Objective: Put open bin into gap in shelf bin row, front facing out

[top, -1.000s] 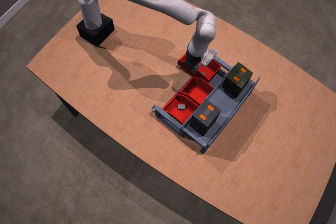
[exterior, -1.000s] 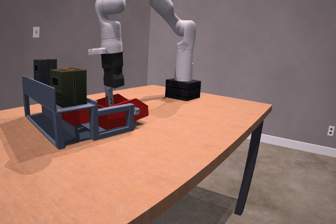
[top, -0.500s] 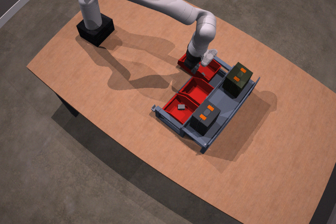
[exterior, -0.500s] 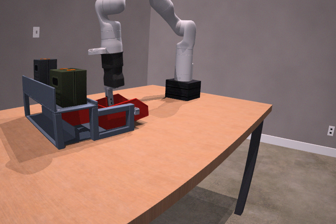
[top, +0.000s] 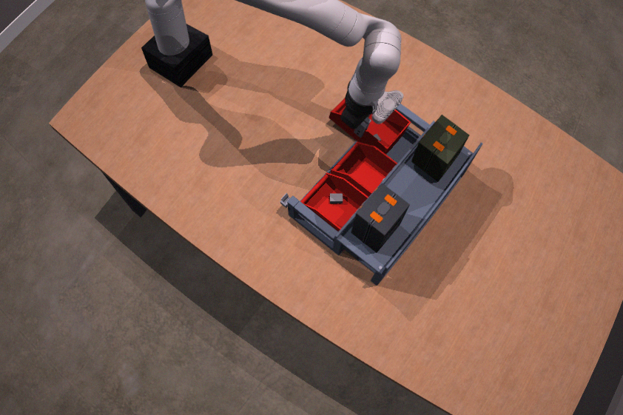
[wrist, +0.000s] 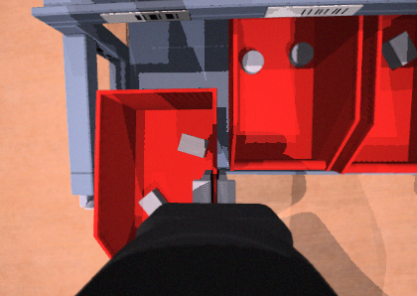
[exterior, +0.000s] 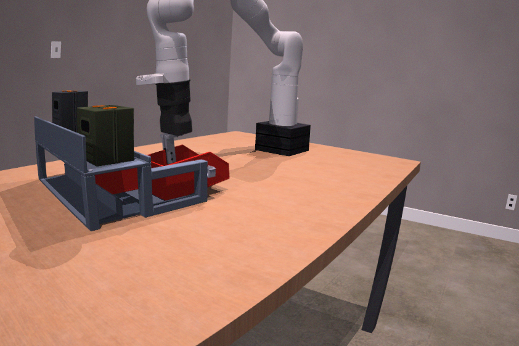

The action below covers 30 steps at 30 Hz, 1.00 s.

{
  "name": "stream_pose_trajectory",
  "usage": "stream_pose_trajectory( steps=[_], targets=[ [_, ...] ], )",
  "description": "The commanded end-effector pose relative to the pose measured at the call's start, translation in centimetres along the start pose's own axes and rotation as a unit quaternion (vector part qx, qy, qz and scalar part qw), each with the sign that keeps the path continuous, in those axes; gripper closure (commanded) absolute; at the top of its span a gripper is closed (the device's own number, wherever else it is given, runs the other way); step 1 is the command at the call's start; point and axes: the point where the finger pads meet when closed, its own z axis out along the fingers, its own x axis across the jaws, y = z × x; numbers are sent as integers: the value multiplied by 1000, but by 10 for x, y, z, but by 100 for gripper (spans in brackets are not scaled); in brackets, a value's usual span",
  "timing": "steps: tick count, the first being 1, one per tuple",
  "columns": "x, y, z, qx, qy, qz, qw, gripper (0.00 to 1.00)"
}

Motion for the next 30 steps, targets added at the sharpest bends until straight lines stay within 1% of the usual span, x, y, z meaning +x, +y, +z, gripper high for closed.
stream_pose_trajectory(
  steps=[1,30],
  targets=[
    [0,-1,-2,2,0,0,1000,100],
    [0,-7,-2,6,0,0,1000,100]
  ],
)
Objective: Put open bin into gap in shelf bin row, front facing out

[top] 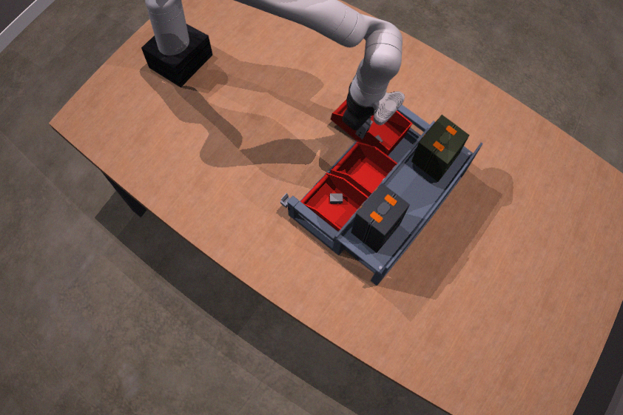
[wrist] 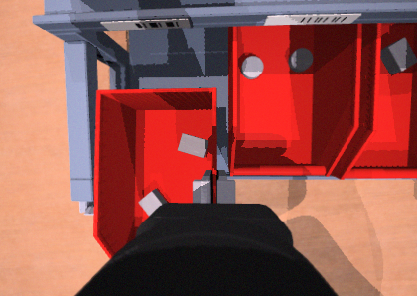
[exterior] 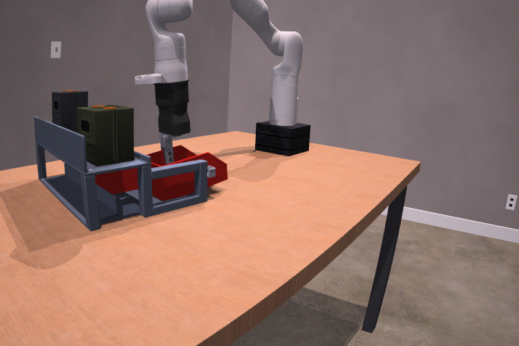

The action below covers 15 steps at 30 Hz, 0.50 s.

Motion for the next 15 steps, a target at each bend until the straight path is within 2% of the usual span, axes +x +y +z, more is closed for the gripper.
stream_pose_trajectory(
  steps=[1,15],
  targets=[
    [-1,-3,-2,3,-1,0,1000,100],
    [-1,-10,-2,7,-1,0,1000,100]
  ],
)
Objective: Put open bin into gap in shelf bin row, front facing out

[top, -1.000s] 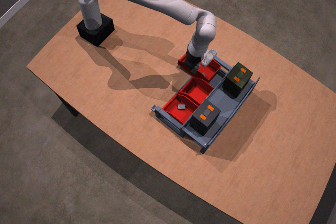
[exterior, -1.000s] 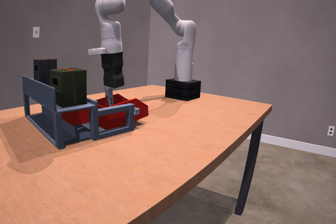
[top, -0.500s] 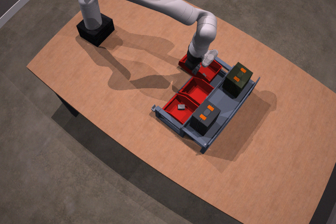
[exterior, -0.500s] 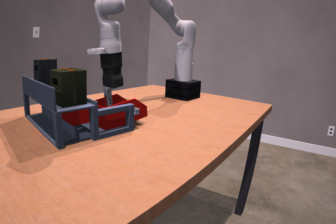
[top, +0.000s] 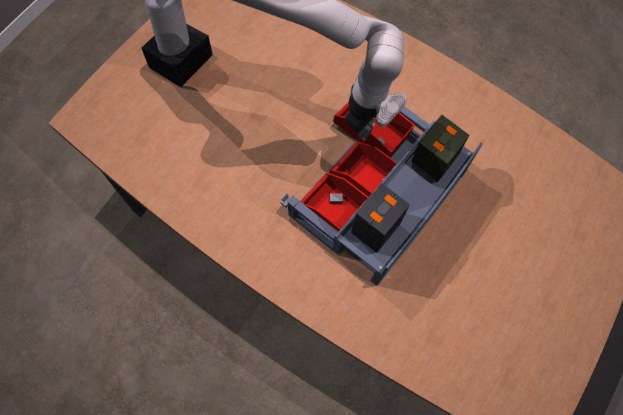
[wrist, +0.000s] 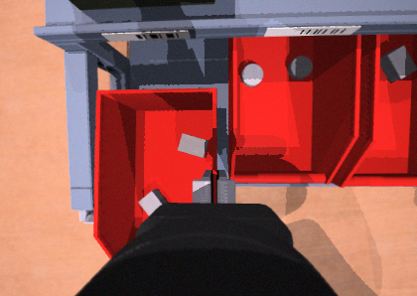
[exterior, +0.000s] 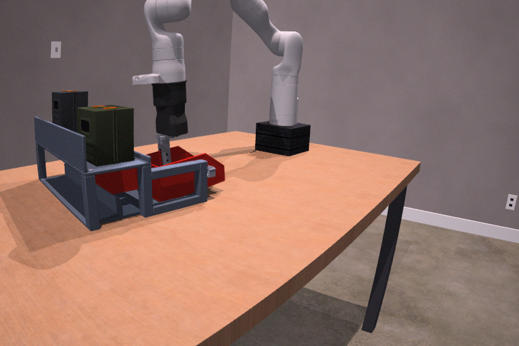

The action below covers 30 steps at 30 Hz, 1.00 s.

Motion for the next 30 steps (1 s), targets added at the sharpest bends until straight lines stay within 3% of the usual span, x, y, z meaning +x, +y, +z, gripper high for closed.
stream_pose_trajectory(
  steps=[1,30],
  targets=[
    [-1,-3,-2,3,-1,0,1000,100],
    [-1,-7,-2,6,-1,0,1000,100]
  ],
)
